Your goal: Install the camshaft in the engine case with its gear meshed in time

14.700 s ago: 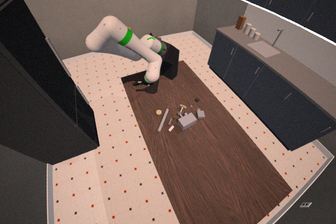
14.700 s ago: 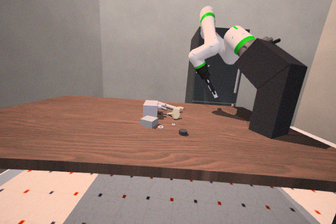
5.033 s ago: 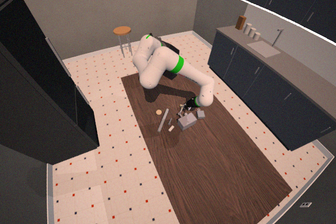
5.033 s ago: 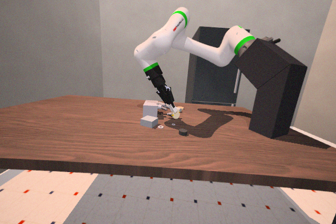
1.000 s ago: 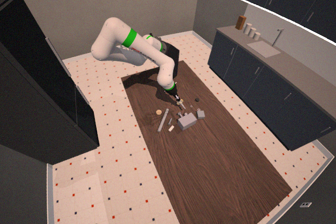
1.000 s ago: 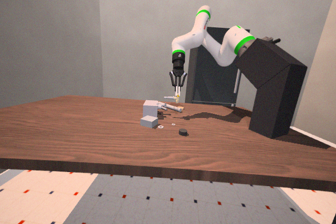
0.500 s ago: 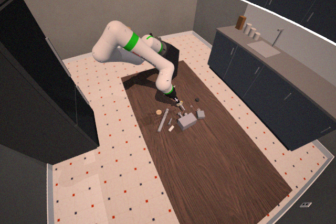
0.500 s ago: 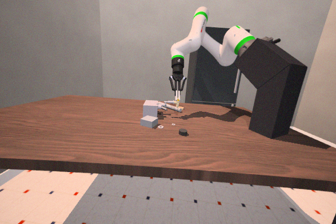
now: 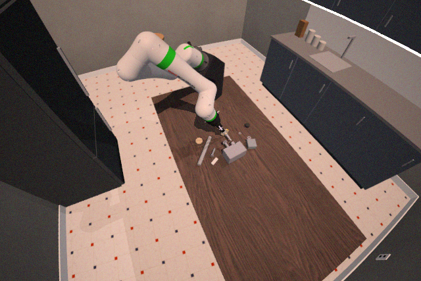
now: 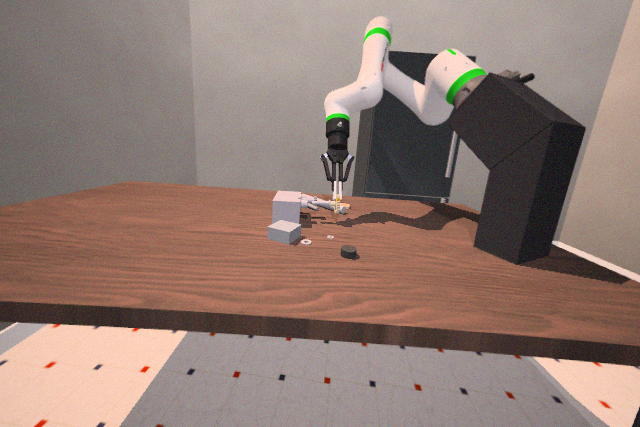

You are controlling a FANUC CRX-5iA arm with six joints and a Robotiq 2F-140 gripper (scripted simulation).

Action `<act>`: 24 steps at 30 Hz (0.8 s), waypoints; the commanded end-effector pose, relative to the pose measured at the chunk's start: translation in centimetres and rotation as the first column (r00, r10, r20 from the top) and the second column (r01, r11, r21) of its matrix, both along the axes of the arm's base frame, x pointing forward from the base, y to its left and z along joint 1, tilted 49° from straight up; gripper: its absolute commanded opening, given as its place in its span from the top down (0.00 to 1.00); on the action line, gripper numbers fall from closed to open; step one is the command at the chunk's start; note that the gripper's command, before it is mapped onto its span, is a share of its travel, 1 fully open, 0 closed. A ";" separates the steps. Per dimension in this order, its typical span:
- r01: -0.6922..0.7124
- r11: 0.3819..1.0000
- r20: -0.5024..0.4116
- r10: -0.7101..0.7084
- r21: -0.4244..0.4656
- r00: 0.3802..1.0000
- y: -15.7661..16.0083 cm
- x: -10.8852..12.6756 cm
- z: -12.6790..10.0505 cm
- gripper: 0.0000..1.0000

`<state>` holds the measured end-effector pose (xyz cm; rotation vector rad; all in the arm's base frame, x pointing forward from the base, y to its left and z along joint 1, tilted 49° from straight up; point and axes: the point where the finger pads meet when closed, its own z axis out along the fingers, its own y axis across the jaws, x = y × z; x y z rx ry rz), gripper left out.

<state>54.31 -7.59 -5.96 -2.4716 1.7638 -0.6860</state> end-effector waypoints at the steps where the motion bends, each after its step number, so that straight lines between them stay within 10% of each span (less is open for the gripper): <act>1: -0.001 1.000 0.003 0.001 -0.001 1.000 -0.1 0.1 -0.1 0.86; 24: -0.001 1.000 0.003 0.001 -0.001 1.000 -0.3 0.3 -0.3 0.86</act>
